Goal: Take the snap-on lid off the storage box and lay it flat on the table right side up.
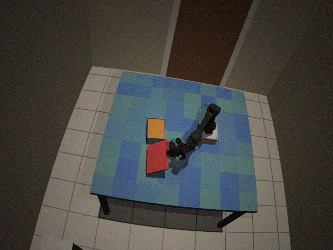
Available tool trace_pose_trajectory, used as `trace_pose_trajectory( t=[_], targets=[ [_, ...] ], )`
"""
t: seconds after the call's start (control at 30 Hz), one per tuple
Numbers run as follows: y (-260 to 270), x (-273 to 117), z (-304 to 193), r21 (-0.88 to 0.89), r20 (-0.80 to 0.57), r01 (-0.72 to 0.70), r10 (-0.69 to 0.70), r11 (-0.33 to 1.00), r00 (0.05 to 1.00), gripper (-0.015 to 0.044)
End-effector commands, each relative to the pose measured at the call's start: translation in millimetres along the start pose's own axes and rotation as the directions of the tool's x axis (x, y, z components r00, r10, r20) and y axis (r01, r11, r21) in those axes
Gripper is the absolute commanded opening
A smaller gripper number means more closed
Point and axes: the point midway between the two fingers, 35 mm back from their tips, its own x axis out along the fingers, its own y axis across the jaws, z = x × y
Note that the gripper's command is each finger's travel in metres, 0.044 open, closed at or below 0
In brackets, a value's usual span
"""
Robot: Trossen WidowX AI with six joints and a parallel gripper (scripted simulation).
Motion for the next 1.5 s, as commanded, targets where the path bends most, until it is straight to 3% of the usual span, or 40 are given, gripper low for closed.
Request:
trace_pose_trajectory(
  t=[0.0,1.47],
  targets=[
    [-1.8,2.0,0.5,-0.002,0.002,-0.004,0.004,1.000,1.000,0.0000],
    [-28.9,24.8,0.8,-0.002,0.002,-0.004,0.004,1.000,1.000,0.0000]
  ],
)
